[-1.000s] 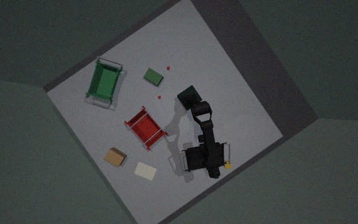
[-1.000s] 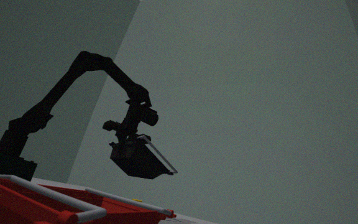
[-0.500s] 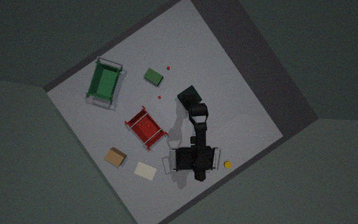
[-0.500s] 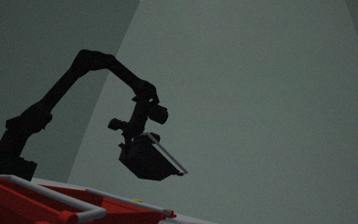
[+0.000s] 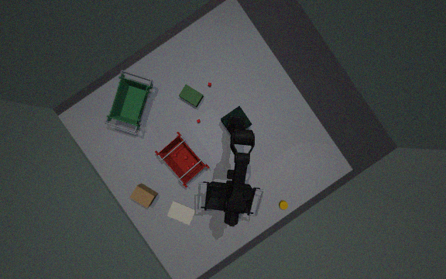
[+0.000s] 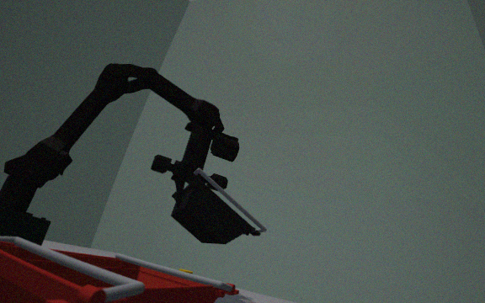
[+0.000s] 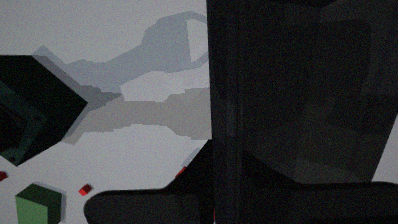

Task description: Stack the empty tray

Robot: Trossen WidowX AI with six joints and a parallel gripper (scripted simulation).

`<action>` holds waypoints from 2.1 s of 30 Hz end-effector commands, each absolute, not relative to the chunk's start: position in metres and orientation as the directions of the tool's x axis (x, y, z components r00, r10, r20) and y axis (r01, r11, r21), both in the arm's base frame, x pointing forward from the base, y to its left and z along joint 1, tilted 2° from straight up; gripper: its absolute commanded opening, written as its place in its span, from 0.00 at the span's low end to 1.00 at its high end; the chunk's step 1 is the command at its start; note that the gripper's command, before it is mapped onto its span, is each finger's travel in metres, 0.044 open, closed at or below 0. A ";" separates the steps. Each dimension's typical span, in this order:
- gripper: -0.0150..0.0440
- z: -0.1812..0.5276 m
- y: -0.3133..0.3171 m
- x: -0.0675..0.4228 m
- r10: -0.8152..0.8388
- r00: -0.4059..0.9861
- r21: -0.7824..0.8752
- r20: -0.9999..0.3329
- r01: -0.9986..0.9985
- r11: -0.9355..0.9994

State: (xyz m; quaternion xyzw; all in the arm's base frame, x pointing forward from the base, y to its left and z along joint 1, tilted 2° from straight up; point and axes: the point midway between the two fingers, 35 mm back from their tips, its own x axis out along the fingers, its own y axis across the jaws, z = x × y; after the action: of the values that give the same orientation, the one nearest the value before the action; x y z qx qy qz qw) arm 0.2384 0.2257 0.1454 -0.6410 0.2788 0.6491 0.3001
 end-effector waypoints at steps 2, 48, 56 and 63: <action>0.25 0.148 0.211 0.255 0.041 0.013 -0.036 -0.999 -0.779 -0.625; 0.25 0.143 0.047 0.330 0.027 0.017 -0.023 -0.999 -0.975 -0.221; 0.25 0.142 0.016 0.333 0.025 0.017 -0.020 -1.000 -0.989 -0.144; 0.25 0.141 -0.012 0.334 0.024 0.017 -0.018 -1.000 -0.997 -0.075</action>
State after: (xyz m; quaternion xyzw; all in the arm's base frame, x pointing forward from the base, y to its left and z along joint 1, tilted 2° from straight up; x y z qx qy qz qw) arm 0.3316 0.0022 0.1379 -0.5207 0.4667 0.5310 0.4786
